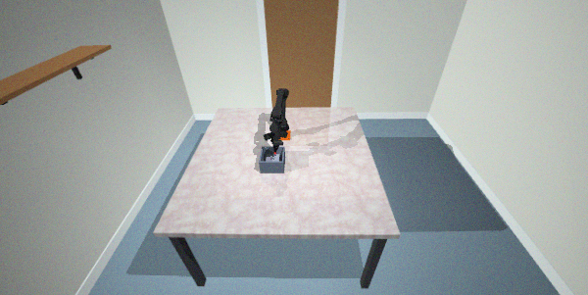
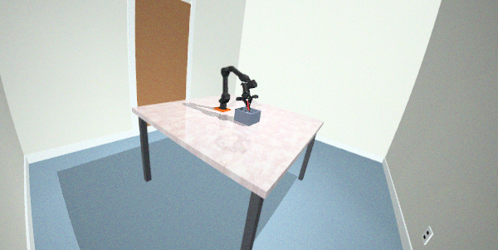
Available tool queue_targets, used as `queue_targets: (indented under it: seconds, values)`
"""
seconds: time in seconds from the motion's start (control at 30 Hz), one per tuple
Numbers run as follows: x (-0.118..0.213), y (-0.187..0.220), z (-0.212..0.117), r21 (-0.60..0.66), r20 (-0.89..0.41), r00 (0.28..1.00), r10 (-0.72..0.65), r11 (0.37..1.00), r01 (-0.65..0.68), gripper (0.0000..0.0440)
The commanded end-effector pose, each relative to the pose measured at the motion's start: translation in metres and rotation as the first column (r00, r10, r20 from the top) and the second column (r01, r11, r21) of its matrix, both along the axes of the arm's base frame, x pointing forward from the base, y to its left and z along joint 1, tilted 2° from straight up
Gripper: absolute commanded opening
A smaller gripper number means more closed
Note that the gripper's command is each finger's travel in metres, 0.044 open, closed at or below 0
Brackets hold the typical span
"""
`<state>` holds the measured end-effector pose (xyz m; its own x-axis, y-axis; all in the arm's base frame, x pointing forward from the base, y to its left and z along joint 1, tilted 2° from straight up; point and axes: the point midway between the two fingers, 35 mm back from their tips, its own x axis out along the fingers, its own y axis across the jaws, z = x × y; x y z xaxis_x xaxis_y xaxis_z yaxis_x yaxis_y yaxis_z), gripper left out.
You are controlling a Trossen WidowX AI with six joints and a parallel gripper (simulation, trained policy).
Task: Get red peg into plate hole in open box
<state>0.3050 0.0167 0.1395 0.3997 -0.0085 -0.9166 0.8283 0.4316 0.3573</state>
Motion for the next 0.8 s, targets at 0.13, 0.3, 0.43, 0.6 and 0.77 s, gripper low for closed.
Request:
queue_targets:
  seconds: [0.13, 0.3, 0.43, 0.6, 0.77]
  values:
    - [0.010, -0.009, -0.010, 0.009, -0.023, 1.000, -0.008, 1.000, 0.009, 0.0015]
    - [0.014, -0.012, -0.022, 0.009, -0.054, 0.999, -0.007, 1.000, 0.007, 0.0015]
    - [0.018, -0.015, -0.032, 0.000, -0.083, 0.997, 0.000, 1.000, 0.000, 0.0022]
    - [0.021, -0.019, -0.041, -0.017, -0.113, 0.993, 0.018, 1.000, -0.020, 0.0131]
    - [0.023, -0.022, -0.043, -0.030, -0.150, 0.988, 0.030, 0.999, -0.035, 0.0153]
